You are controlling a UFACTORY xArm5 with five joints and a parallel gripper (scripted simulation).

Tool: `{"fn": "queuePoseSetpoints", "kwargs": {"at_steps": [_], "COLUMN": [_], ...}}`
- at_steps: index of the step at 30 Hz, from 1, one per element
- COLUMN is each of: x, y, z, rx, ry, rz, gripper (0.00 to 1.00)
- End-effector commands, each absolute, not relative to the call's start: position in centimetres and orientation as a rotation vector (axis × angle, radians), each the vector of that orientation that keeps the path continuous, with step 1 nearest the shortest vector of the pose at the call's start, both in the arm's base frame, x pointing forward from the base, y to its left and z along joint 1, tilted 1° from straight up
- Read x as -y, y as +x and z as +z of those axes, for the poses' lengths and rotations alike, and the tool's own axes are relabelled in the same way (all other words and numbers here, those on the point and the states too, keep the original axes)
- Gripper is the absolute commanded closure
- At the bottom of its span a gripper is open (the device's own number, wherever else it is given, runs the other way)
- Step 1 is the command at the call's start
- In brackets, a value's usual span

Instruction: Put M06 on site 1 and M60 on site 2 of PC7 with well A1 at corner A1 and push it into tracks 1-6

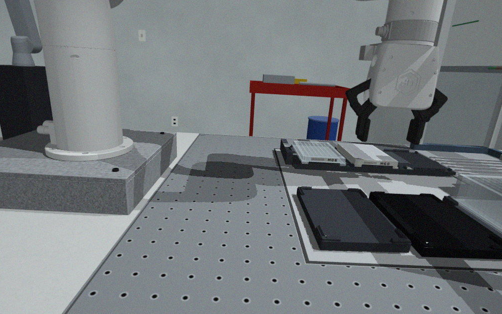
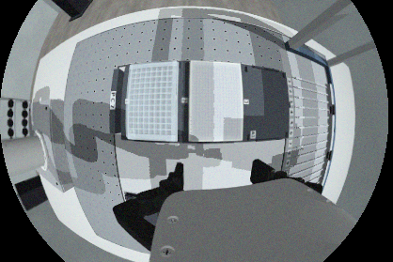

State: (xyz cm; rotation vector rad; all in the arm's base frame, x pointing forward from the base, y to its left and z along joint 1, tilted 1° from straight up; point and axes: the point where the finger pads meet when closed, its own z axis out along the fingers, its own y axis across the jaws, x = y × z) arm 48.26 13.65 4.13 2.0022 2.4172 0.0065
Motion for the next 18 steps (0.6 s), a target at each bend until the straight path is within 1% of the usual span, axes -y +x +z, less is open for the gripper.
{"fn": "queuePoseSetpoints", "kwargs": {"at_steps": [1,18], "x": [-13.7,-13.7], "y": [48.4,48.3], "z": [4.9,7.4], "rx": [-2.416,-2.416], "ry": [2.001,2.001], "rz": [0.011,0.011], "gripper": [0.0,0.0]}}
